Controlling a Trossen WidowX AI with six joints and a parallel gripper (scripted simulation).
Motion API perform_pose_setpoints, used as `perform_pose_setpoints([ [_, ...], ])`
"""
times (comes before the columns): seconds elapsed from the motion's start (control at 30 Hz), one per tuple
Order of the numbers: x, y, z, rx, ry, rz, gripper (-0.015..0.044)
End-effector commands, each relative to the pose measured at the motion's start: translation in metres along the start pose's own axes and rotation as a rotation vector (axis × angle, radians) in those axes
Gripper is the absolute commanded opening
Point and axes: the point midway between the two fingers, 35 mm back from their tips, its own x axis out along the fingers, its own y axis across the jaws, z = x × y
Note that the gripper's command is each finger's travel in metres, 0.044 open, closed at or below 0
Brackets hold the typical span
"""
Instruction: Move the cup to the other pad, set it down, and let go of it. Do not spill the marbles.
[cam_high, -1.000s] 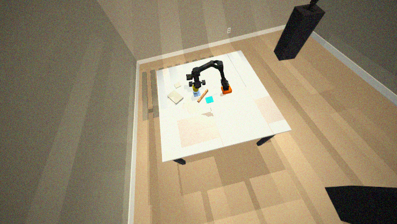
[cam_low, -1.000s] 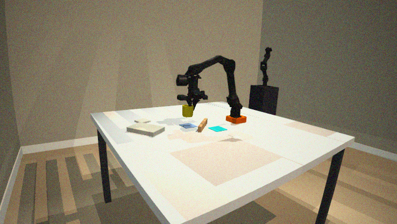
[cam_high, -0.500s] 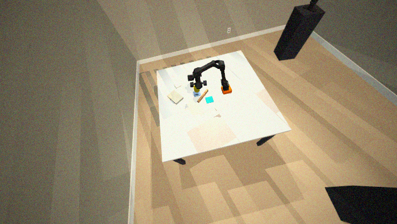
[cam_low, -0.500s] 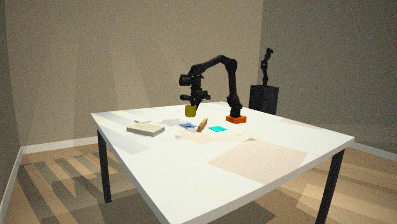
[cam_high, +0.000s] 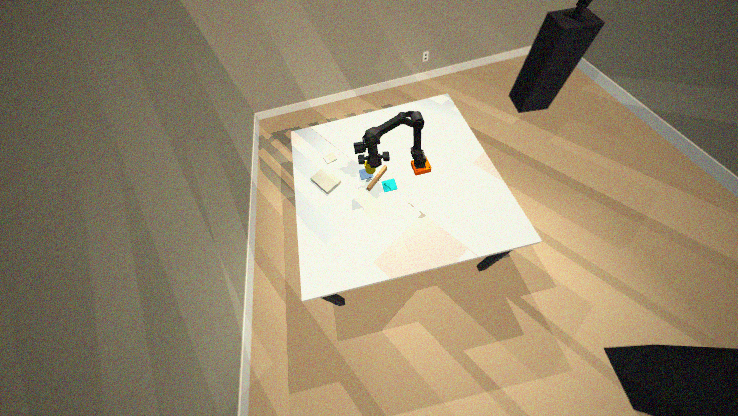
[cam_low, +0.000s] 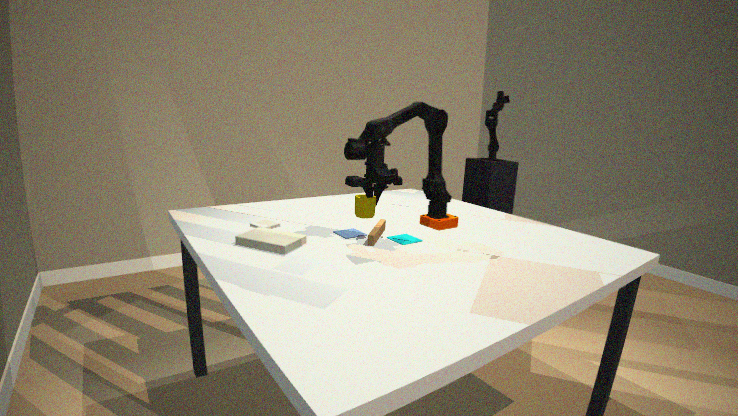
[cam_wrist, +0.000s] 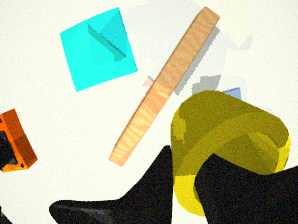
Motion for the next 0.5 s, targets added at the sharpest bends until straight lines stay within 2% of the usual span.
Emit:
perform_pose_setpoints([
  [0.0,0.000,0.009,0.007,0.004,0.004,0.001,0.0000],
  [0.47,-0.001,0.035,0.029,0.004,0.002,0.003,0.0000],
])
